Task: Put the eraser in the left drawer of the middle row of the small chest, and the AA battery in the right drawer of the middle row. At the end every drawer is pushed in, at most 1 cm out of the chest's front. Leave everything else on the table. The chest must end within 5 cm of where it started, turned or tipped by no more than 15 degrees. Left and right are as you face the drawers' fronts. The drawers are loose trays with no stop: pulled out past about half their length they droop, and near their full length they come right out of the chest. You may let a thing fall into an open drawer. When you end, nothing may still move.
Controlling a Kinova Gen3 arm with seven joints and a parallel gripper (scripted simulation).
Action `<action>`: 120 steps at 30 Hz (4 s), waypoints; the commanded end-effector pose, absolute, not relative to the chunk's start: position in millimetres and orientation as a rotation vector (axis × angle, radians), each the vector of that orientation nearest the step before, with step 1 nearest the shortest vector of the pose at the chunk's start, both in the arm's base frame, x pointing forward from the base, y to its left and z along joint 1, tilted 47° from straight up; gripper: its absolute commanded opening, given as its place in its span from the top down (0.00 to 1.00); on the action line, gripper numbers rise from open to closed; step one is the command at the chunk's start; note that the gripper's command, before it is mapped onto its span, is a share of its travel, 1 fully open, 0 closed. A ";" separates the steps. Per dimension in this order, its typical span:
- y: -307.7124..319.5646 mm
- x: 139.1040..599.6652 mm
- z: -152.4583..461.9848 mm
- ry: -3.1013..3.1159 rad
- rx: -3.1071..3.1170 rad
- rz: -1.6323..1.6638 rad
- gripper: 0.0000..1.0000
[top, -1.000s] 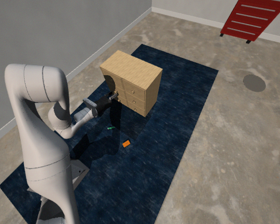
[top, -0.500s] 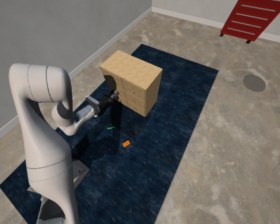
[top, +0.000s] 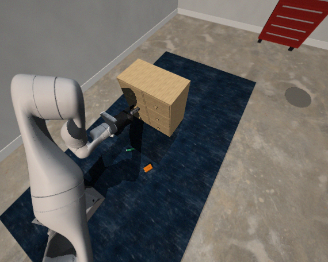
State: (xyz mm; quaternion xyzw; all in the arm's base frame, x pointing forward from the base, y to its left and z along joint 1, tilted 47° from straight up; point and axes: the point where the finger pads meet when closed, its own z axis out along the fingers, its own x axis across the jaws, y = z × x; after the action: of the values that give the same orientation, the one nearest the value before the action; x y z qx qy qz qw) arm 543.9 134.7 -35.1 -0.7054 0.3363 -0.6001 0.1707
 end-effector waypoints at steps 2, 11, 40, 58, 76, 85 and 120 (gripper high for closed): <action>135.8 544.1 -34.4 0.954 -2.002 -1.704 0.33; 135.8 544.1 -34.4 0.954 -2.002 -1.704 0.63; 135.7 543.3 -34.4 0.954 -2.002 -1.704 0.63; 134.7 532.6 -34.6 0.954 -2.002 -1.704 0.63; 132.6 510.7 -34.9 0.954 -2.002 -1.704 0.63; 131.7 500.4 -35.0 0.954 -2.002 -1.704 0.63; 129.5 477.3 -35.3 0.954 -2.002 -1.704 0.63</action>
State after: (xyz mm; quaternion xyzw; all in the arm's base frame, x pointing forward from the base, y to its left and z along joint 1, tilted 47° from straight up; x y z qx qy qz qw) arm 477.4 128.2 -35.8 -0.7051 0.3367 -0.6003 0.1706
